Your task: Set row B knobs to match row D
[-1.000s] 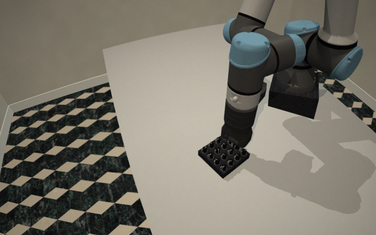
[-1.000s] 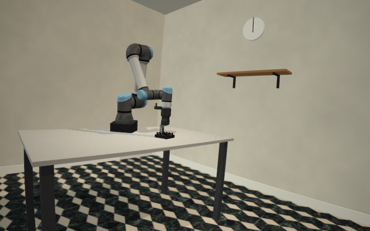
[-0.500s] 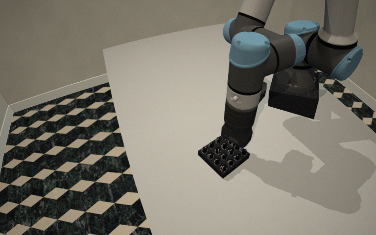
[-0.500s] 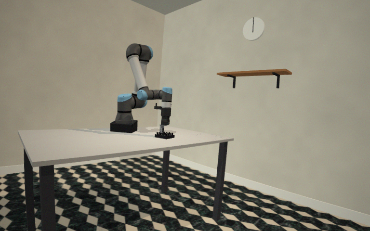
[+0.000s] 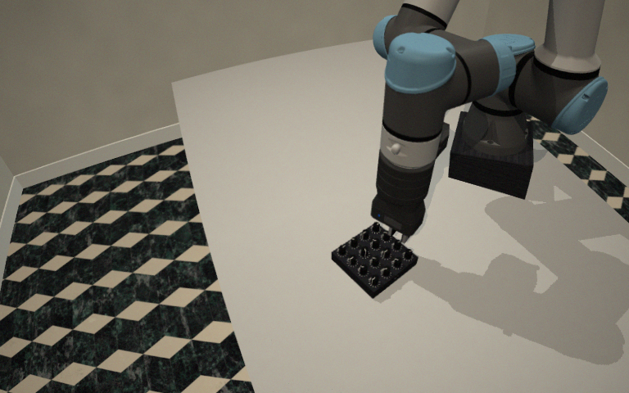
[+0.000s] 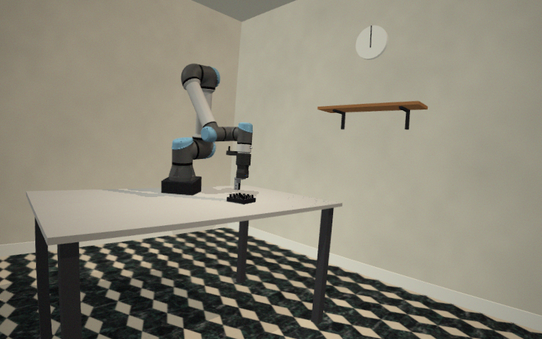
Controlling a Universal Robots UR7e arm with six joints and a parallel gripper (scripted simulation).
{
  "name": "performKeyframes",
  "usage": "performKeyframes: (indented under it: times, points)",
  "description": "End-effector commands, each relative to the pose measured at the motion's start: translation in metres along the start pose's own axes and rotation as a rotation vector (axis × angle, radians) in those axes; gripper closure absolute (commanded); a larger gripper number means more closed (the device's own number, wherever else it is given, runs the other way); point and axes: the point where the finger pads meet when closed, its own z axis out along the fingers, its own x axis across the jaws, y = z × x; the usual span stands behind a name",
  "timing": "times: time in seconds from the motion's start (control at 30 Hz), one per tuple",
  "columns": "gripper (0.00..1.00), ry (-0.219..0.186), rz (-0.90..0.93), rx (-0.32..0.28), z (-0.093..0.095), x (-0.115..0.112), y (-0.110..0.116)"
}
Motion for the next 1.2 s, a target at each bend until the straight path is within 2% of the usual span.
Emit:
performKeyframes:
  times: [0.0,0.53,0.7,0.97,1.17]
  points:
    - [0.54,0.0,0.0,0.0,-0.01,0.0,0.0]
    - [0.54,0.0,0.001,0.0,-0.012,0.0,0.0]
    - [0.54,0.0,0.032,0.0,-0.014,-0.003,0.01]
    - [0.54,0.0,0.246,-0.001,-0.03,-0.017,0.073]
    - [0.54,0.0,0.261,-0.001,-0.031,-0.018,0.078]
